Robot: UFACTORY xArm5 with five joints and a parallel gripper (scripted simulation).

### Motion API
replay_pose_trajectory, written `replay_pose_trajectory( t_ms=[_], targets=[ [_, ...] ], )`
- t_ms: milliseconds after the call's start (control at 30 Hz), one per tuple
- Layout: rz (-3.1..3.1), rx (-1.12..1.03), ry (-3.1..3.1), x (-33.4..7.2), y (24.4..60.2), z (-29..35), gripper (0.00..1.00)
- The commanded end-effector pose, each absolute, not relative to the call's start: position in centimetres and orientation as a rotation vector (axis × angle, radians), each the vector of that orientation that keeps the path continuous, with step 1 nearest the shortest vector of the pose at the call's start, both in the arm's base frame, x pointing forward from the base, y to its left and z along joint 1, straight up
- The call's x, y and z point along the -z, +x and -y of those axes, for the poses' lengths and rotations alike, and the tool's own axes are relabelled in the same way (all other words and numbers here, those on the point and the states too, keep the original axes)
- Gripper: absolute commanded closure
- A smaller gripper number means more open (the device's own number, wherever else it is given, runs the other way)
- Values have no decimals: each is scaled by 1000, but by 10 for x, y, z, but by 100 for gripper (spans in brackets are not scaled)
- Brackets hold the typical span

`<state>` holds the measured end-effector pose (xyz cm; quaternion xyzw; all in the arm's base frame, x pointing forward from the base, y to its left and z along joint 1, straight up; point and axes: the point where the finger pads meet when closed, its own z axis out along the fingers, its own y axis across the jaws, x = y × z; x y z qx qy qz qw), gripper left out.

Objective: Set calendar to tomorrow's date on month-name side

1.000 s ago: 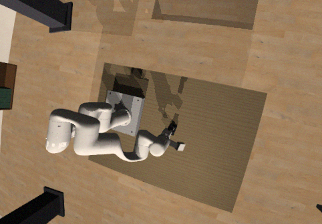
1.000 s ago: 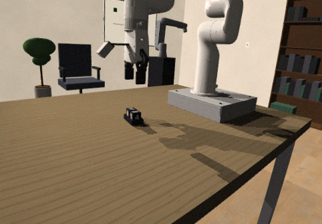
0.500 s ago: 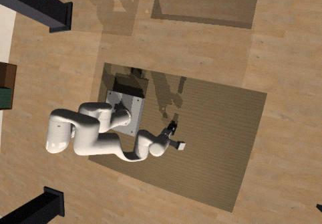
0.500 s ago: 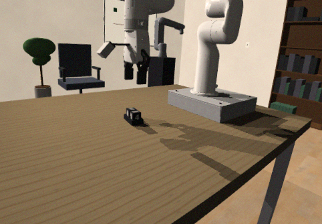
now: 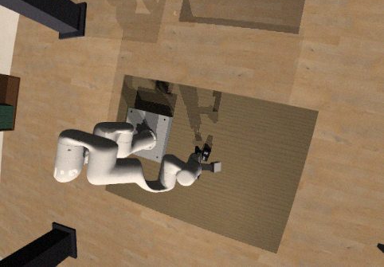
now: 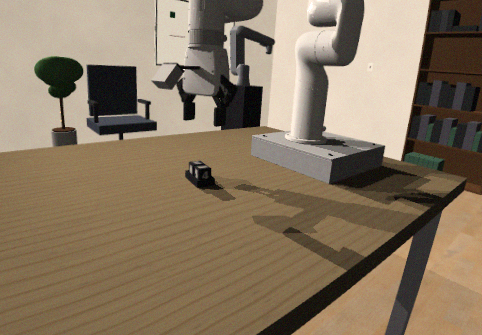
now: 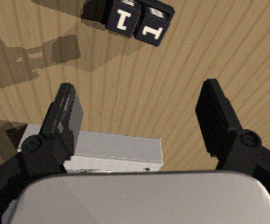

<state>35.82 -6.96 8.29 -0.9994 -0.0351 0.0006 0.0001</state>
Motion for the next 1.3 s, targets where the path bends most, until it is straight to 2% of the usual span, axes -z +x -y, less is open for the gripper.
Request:
replay_pose_trajectory(
  t_ms=[0, 1267],
  targets=[
    [332, 5, -3125, -83, 357, 70, 0],
    [1784, 3, -2589, -78, 341, 69, 0]
  ],
)
